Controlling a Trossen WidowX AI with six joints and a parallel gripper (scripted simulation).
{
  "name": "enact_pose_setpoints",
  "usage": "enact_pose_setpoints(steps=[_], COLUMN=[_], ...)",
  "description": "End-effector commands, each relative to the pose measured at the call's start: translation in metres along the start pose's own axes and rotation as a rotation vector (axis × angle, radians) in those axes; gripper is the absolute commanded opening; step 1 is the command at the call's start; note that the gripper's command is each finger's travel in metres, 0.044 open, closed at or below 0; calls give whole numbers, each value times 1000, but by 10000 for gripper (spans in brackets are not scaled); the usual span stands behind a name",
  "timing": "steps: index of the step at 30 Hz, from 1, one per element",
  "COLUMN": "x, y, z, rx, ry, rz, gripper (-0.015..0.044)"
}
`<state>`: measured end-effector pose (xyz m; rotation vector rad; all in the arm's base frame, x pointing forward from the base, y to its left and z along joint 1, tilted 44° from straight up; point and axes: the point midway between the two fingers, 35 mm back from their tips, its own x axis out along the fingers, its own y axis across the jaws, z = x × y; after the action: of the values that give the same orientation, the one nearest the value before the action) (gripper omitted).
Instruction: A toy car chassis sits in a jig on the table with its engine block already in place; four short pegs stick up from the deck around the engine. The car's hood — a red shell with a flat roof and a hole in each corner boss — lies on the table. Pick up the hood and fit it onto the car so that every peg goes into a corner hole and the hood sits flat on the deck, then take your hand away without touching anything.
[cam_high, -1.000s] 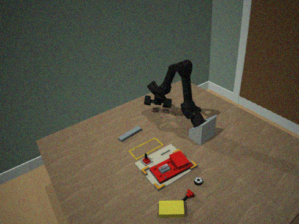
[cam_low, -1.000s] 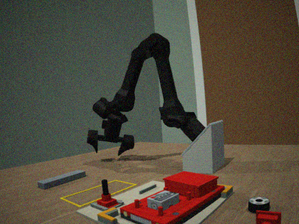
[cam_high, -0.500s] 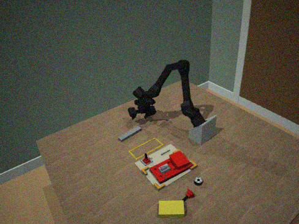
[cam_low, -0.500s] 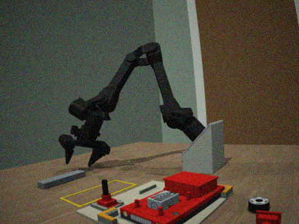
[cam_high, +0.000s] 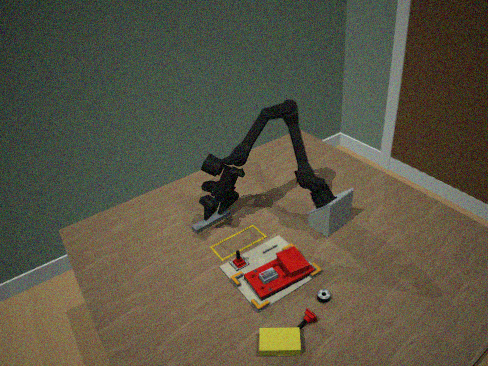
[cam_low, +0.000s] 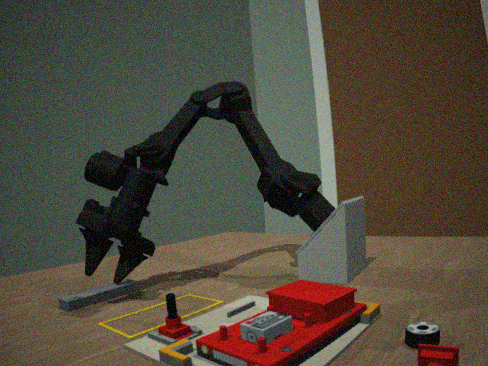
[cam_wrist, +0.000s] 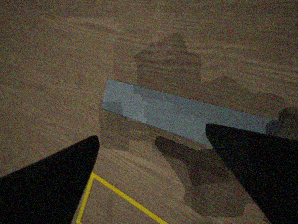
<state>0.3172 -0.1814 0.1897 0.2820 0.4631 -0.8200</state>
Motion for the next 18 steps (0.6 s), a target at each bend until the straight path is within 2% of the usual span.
enact_pose_setpoints(steps=[1,9,18], x=[3,-8,-56], y=[27,88,127], z=[-27,-111,-221], rx=[-132,-610,-1341], ry=[90,321,531], rz=[46,135,249], gripper=[440,440,440])
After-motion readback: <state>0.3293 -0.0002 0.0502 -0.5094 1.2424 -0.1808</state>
